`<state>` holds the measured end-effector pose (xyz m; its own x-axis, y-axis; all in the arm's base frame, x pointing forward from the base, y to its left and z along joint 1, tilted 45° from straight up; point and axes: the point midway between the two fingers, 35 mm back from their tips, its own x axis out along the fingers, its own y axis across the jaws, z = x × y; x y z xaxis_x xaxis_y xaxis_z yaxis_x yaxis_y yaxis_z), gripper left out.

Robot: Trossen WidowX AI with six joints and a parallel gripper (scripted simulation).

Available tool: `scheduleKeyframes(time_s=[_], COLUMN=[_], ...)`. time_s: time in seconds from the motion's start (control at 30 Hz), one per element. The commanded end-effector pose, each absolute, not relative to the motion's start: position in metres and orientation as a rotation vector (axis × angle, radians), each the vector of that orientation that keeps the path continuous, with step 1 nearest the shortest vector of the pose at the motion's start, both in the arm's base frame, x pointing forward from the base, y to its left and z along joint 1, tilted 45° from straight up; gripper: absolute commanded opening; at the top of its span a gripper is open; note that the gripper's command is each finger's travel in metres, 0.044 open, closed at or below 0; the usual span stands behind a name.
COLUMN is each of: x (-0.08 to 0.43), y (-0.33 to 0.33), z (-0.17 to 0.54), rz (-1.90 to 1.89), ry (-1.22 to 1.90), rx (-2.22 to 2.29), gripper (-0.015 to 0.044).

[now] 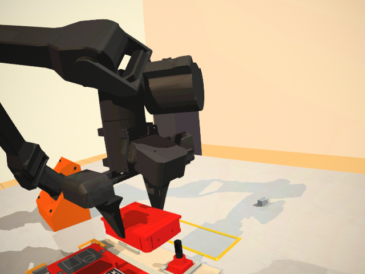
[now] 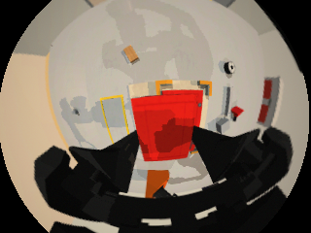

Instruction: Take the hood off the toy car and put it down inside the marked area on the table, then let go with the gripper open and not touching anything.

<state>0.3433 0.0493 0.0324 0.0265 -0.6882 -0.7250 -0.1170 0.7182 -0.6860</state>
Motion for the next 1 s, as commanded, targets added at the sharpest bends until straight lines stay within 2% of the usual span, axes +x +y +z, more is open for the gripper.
scheduleKeyframes(time_s=[0.0, 0.97], x=[0.339, 0.291], y=[0.069, 0.155], z=[0.015, -0.068], rz=[-0.489, -0.513], ry=[1.510, 1.507], rx=[-0.690, -0.681], gripper=[0.0000, 0.0000])
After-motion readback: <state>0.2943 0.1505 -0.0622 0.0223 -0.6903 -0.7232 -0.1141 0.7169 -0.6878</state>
